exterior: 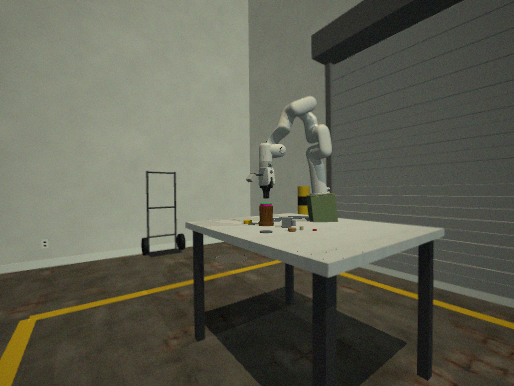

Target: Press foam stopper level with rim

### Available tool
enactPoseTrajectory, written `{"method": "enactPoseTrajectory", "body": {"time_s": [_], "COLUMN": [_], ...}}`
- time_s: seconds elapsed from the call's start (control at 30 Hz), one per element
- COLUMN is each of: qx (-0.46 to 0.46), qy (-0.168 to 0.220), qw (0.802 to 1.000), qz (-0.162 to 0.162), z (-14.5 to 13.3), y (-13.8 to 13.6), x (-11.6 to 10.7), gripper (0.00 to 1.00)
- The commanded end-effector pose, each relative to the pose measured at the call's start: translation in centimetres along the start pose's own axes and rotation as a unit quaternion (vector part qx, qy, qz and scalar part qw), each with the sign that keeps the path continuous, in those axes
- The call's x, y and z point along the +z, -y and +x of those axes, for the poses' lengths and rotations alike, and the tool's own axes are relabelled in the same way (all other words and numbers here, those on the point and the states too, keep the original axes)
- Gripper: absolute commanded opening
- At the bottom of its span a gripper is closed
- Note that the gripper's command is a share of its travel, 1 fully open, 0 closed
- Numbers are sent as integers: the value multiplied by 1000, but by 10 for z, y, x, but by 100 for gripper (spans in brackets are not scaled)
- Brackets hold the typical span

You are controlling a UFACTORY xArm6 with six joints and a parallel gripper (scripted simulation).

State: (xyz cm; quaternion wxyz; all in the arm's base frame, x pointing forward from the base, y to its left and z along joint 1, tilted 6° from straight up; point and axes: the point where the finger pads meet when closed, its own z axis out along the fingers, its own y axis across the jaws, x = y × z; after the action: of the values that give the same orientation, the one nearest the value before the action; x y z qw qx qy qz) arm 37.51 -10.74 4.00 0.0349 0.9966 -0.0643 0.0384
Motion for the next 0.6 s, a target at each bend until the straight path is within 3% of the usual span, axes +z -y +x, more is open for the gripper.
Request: {"method": "enactPoseTrajectory", "body": {"time_s": [0.0, 0.57], "qx": [0, 0], "qy": [-2, -2], "qw": [1000, 1000], "qz": [0, 0], "z": [1, 3], "y": [0, 0], "x": [-1, 8], "gripper": [0, 0]}}
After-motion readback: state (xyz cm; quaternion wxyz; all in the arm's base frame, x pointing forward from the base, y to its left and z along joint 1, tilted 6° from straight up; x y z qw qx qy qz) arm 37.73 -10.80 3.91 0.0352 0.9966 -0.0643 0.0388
